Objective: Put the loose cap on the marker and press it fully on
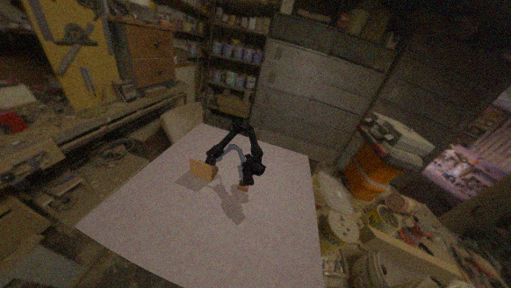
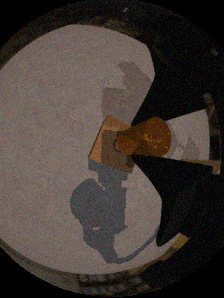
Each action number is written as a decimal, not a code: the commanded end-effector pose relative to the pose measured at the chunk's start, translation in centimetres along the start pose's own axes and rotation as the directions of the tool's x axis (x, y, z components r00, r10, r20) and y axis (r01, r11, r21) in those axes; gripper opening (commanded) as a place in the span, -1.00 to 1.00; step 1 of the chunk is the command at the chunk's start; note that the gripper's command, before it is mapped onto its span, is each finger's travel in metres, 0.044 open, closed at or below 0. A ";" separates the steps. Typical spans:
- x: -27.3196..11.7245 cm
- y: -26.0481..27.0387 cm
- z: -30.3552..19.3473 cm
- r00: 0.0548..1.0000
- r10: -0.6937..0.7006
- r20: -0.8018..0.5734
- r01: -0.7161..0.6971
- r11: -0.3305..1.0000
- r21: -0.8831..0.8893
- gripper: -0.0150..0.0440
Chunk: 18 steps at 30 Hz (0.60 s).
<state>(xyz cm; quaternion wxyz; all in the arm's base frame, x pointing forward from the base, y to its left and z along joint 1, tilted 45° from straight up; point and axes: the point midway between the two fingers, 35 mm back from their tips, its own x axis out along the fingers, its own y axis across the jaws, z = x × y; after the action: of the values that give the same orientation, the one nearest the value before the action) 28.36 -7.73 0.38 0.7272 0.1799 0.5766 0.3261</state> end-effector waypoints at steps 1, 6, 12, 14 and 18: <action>0.7 0.1 0.0 1.000 0.006 0.003 -0.006 1.000 0.005 -0.49; 0.8 0.2 0.0 1.000 0.006 0.003 -0.006 1.000 0.005 -0.49; 0.7 0.1 -0.1 1.000 0.003 -0.001 -0.003 1.000 0.000 -0.31; 0.7 0.1 -0.1 1.000 0.003 -0.001 -0.003 1.000 0.000 -0.14; 0.7 0.1 -0.1 1.000 0.003 -0.001 -0.003 1.000 0.000 0.22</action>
<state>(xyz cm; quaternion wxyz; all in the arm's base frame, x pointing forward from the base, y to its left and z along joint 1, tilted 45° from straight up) 28.35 -7.16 -0.07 0.7263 0.1808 0.5767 0.3274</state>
